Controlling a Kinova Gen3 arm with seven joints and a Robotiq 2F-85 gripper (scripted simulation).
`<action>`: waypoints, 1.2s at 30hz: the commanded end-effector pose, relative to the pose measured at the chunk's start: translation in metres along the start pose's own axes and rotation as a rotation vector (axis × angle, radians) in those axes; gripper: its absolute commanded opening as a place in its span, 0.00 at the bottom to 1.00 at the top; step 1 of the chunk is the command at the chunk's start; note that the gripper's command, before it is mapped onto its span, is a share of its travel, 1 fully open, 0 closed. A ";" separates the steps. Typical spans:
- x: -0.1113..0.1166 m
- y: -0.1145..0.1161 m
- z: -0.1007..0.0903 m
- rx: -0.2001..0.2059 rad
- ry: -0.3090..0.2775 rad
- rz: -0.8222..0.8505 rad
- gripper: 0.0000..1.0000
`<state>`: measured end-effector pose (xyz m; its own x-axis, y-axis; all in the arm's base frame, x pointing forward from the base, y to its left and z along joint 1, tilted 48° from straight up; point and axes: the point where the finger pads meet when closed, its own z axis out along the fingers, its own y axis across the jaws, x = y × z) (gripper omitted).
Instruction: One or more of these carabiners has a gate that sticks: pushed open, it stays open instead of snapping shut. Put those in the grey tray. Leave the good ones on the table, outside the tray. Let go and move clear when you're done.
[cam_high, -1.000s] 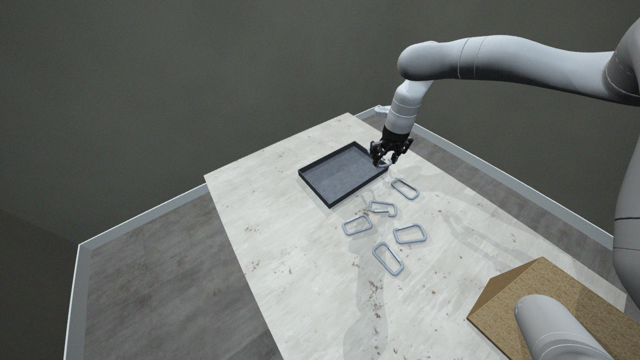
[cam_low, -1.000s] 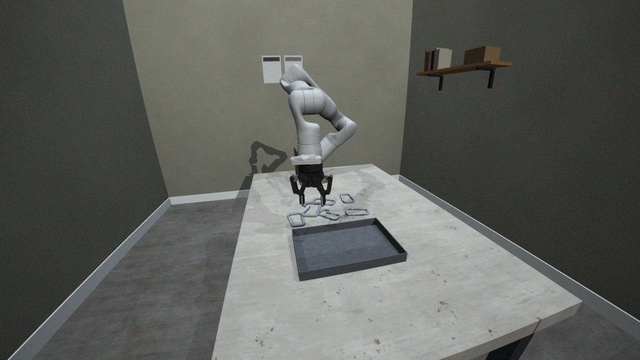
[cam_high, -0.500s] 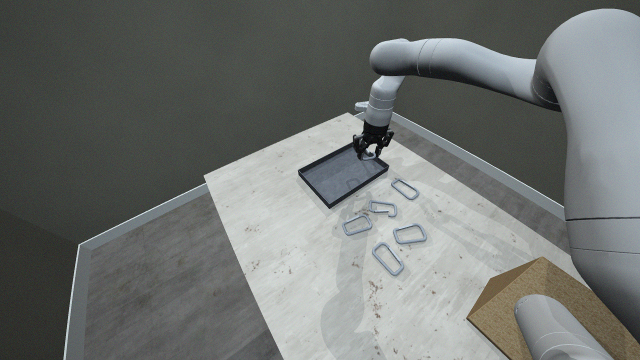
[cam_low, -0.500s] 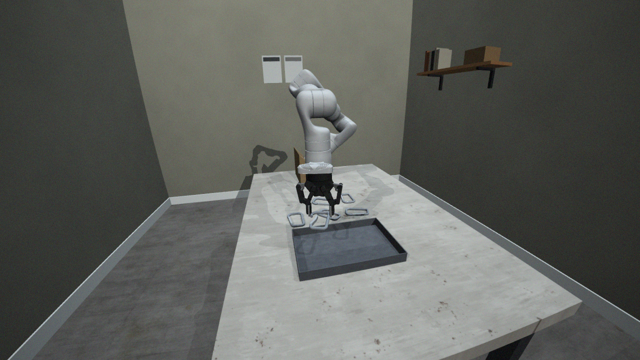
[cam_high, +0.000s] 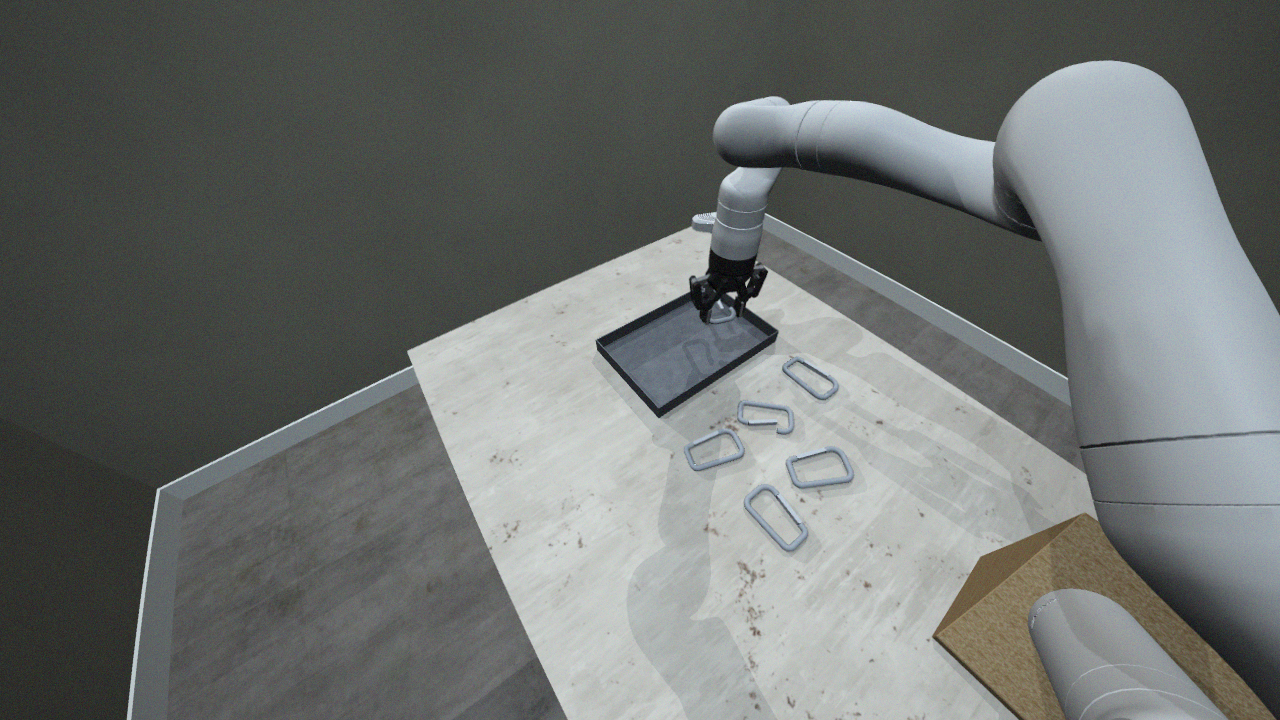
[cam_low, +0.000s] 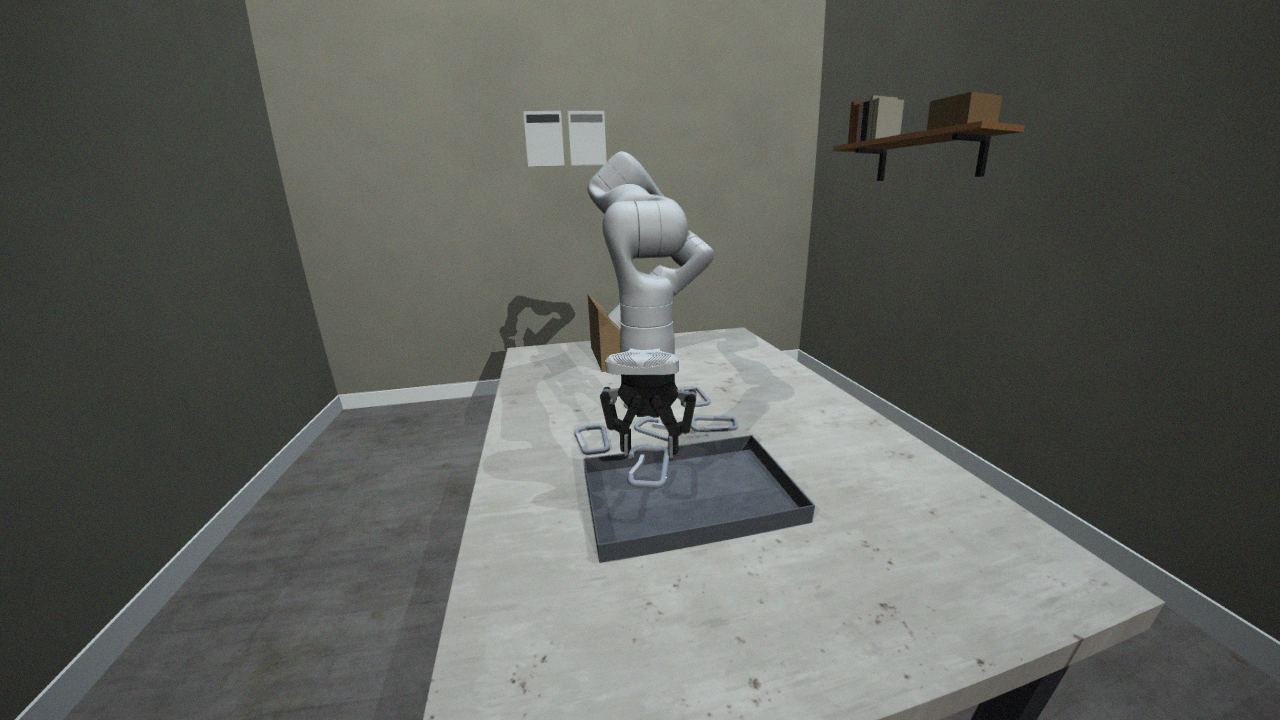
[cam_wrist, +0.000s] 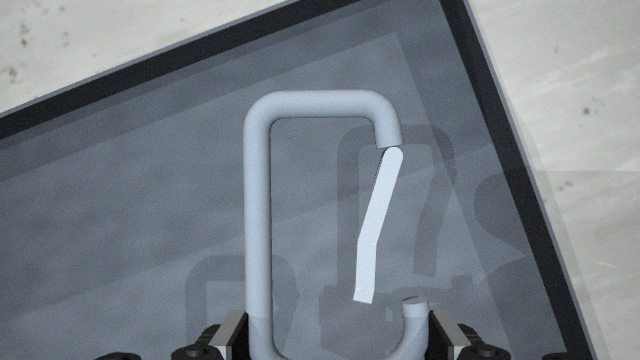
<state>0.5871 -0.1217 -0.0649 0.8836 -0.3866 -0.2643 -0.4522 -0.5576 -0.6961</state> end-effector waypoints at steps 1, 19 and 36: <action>-0.005 0.001 0.016 0.003 -0.014 -0.001 0.00; -0.005 -0.001 0.055 0.002 -0.019 -0.002 0.00; -0.004 -0.002 0.060 0.002 -0.020 -0.002 0.00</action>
<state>0.5915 -0.0743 -0.1036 0.8870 -0.3694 -0.2771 -0.4501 -0.5572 -0.6978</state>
